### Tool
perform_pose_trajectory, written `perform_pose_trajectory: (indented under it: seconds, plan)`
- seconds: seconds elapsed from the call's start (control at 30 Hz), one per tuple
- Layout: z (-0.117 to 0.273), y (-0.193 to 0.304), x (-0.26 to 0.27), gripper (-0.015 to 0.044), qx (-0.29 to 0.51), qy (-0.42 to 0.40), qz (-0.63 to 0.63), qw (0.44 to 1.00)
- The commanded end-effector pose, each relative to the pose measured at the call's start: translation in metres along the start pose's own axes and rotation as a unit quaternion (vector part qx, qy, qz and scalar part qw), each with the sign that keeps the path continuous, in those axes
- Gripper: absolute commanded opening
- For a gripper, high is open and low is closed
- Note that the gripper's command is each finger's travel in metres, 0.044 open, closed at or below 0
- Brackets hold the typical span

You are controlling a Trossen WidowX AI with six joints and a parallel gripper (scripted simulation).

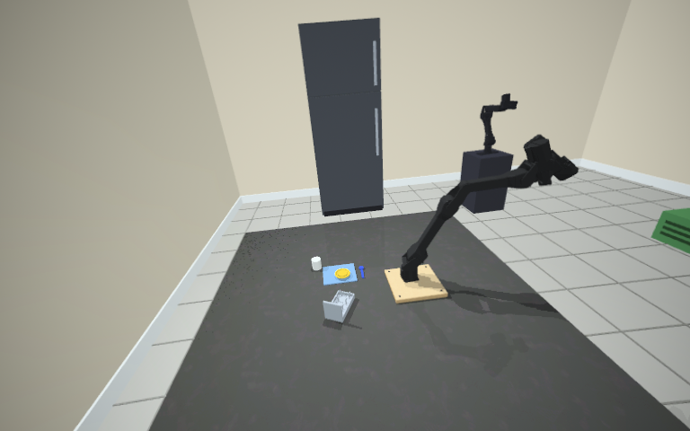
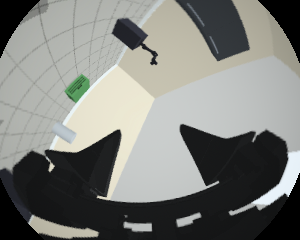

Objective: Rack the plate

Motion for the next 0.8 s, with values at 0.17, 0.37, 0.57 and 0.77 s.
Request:
perform_pose_trajectory:
  seconds: [0.17, 0.37, 0.57, 0.77]
  plan:
    - [0.034, 0.019, 0.018, 0.04, 0.018, -0.04, -0.013, 0.999]
    - [0.079, 0.04, 0.045, 0.04, 0.057, -0.101, -0.056, 0.992]
    - [0.131, 0.059, 0.07, 0.04, 0.107, -0.162, -0.107, 0.975]
    - [0.185, 0.074, 0.088, 0.04, 0.16, -0.215, -0.155, 0.951]
Point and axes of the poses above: the point midway between the two fingers, 35 mm back from their tips, its own z axis back along the fingers, its own x axis across the jaws, y = z × x, the point moved 3 cm from there along z, back along the fingers, and after that the axes turned 6 degrees about z, right-handed, at the moved point
